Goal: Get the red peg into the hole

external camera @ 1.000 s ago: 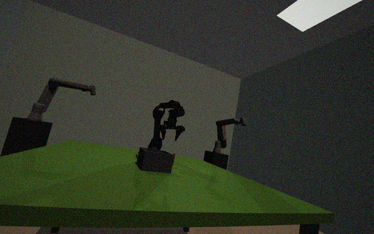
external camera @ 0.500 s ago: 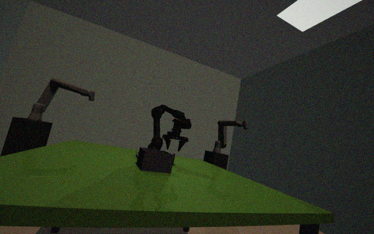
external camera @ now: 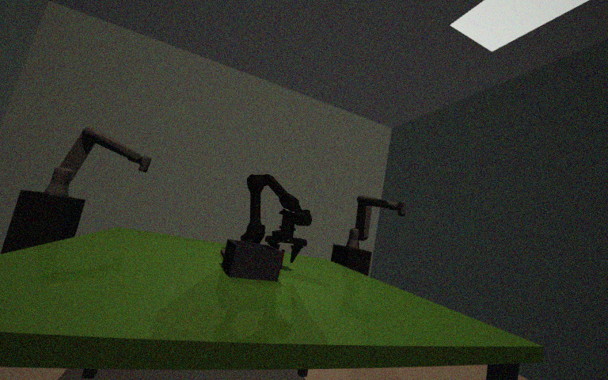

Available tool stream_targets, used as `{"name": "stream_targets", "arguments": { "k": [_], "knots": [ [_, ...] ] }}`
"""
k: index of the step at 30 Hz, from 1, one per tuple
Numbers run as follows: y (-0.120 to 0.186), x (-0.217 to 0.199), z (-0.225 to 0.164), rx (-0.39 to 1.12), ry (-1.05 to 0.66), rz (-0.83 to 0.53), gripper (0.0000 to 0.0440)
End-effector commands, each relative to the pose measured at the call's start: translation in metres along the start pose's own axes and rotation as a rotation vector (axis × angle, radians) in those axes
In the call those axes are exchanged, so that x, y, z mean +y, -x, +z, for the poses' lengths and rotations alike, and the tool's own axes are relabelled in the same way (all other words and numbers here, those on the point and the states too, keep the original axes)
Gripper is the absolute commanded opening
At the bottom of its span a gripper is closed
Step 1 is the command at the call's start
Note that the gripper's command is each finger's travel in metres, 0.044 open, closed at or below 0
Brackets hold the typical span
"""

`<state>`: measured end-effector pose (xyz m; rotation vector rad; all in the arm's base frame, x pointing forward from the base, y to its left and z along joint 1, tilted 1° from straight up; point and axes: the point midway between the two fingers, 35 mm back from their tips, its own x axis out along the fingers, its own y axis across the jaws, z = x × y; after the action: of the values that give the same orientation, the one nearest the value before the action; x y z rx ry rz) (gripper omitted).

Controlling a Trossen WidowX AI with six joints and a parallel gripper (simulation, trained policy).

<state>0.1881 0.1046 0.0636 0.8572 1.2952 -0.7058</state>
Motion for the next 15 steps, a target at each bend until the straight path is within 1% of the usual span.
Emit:
{"name": "stream_targets", "arguments": {
  "k": [1, 14, 15],
  "knots": [
    [-0.0086, -0.0027, -0.0017, 0.003, -0.023, -0.003, 0.0369],
    [-0.0106, -0.0074, -0.0065, 0.087, -0.038, -0.020, 0.0029],
    [-0.0084, -0.0065, -0.0041, 0.077, -0.033, -0.013, 0.0024]
  ]
}}
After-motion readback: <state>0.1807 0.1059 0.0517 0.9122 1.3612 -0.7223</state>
